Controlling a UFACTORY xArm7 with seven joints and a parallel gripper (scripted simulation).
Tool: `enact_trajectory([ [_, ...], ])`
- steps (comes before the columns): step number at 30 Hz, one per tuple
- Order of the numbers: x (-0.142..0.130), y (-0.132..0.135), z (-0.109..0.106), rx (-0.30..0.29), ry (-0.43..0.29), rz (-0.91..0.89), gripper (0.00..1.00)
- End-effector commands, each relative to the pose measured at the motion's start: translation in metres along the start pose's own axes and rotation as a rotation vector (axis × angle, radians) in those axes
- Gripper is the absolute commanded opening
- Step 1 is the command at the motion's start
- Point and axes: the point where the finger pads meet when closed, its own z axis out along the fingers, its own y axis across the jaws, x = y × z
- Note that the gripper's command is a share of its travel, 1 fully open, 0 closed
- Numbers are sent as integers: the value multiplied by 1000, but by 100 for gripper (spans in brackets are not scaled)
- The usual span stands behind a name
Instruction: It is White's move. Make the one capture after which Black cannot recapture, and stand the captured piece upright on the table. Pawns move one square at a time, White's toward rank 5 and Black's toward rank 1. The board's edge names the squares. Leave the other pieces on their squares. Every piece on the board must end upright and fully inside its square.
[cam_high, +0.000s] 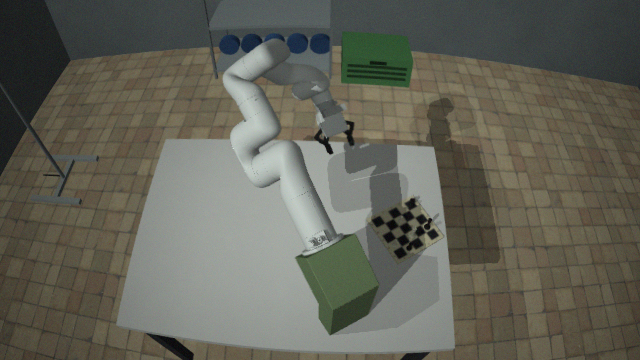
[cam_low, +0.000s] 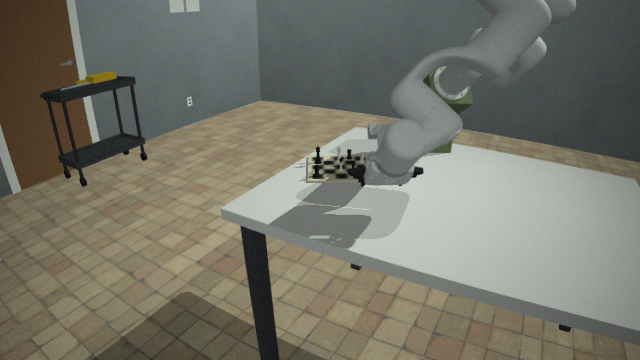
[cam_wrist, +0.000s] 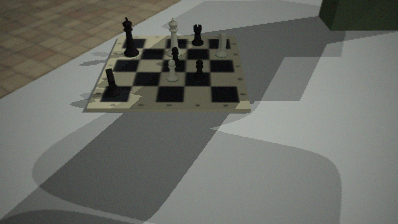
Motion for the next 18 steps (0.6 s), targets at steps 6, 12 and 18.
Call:
enact_trajectory([
  [6,45,-1,-39,4,-3,4,100],
  [12,58,-1,-50,4,-3,4,100],
  [18,58,-1,-49,3,-3,5,100],
])
